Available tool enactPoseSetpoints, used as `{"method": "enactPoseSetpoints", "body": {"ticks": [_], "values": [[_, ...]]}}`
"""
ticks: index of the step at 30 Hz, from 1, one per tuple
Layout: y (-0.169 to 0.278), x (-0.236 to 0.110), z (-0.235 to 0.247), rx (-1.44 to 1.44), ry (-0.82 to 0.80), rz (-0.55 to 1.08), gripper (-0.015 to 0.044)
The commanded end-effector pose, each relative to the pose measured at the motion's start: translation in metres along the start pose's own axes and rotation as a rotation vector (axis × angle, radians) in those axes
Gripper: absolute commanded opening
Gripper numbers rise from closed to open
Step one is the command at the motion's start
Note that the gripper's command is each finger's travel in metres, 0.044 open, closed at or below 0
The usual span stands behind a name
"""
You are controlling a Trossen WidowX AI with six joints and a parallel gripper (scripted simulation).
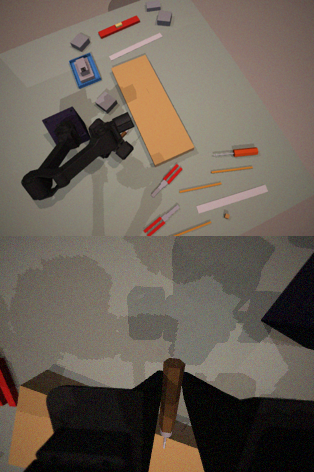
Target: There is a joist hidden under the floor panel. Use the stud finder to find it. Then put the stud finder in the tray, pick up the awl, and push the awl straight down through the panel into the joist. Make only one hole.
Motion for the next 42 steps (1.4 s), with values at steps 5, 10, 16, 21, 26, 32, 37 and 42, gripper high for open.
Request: {"method": "enactPoseSetpoints", "body": {"ticks": [5, 10, 16, 21, 26, 32, 37, 42], "values": [[-0.001, -0.027, 0.001, 0.001, -0.018, -0.003, 0.0000], [-0.005, -0.045, 0.002, 0.000, -0.037, -0.007, 0.0000], [-0.007, -0.054, 0.002, -0.033, -0.038, -0.010, 0.0000], [-0.005, -0.055, 0.001, -0.174, 0.013, -0.016, 0.0000], [-0.003, -0.056, -0.001, -0.333, 0.070, -0.013, 0.0000], [-0.001, -0.057, -0.003, -0.523, 0.138, 0.005, 0.0000], [0.001, -0.059, -0.004, -0.679, 0.192, 0.032, 0.0000], [0.004, -0.061, -0.005, -0.834, 0.243, 0.070, 0.0000]]}}
Point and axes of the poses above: the point midway between the two fingers, 35 mm back from their tips, its own x axis out along the fingers, its own z axis across the jaws, y = z × x, the point moved 3 cm from there along -x, back along the fingers, and after that the axes turned 1 degree about x, right-handed, at the moved point
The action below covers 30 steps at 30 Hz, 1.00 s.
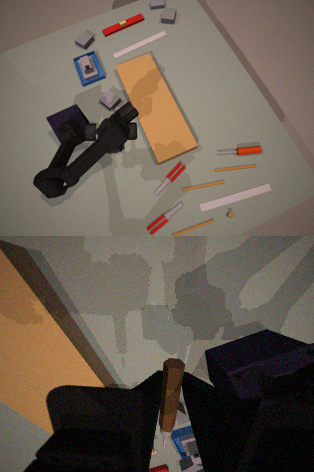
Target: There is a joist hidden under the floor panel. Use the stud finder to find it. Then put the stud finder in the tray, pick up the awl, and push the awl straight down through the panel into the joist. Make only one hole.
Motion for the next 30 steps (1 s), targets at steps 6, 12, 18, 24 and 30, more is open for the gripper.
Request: {"method": "enactPoseSetpoints", "body": {"ticks": [6, 12, 18, 24, 30], "values": [[0.005, -0.004, 0.002, -0.268, 0.060, 0.078, 0.0000], [0.009, -0.007, 0.003, -0.456, 0.086, 0.141, 0.0000], [0.012, -0.010, 0.004, -0.641, 0.099, 0.211, 0.0000], [0.015, -0.013, 0.006, -0.825, 0.096, 0.287, 0.0000], [0.019, -0.017, 0.008, -1.006, 0.078, 0.366, 0.0000]]}}
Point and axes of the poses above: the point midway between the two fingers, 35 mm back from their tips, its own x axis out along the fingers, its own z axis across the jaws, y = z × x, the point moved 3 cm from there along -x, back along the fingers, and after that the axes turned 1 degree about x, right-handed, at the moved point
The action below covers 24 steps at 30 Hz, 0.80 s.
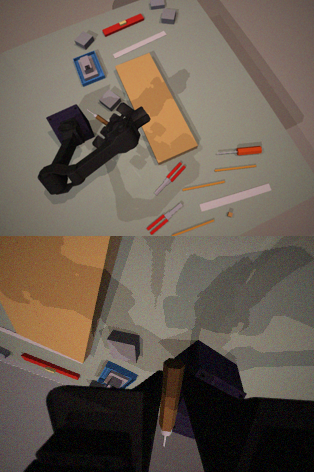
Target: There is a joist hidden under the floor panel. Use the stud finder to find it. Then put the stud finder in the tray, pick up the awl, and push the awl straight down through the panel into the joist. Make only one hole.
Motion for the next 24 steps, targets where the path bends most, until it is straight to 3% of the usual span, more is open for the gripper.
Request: {"method": "enactPoseSetpoints", "body": {"ticks": [1, 24], "values": [[0.001, -0.003, 0.003, -0.110, -0.017, 0.040, 0.0000], [0.003, -0.018, 0.020, -0.819, -0.222, 0.204, 0.0000]]}}
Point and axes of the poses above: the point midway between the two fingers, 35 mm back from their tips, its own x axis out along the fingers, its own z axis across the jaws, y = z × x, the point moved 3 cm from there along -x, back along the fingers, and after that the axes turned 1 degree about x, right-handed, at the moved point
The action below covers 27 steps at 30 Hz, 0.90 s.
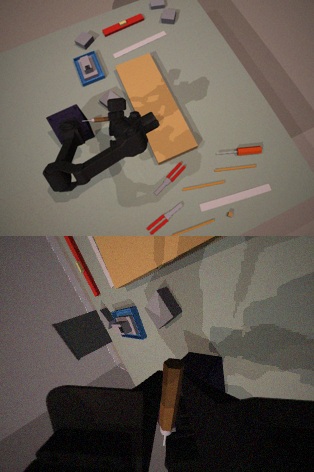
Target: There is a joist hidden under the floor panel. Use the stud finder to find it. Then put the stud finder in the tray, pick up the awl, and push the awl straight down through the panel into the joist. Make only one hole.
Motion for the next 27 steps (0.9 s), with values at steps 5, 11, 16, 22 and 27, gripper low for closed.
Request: {"method": "enactPoseSetpoints", "body": {"ticks": [5, 11, 16, 22, 27], "values": [[-0.004, -0.006, 0.006, -0.234, -0.086, 0.017, 0.0000], [-0.007, -0.011, 0.010, -0.420, -0.153, 0.011, 0.0000], [-0.010, -0.015, 0.014, -0.575, -0.209, -0.005, 0.0000], [-0.014, -0.021, 0.017, -0.760, -0.275, -0.039, 0.0000], [-0.018, -0.025, 0.020, -0.912, -0.328, -0.080, 0.0000]]}}
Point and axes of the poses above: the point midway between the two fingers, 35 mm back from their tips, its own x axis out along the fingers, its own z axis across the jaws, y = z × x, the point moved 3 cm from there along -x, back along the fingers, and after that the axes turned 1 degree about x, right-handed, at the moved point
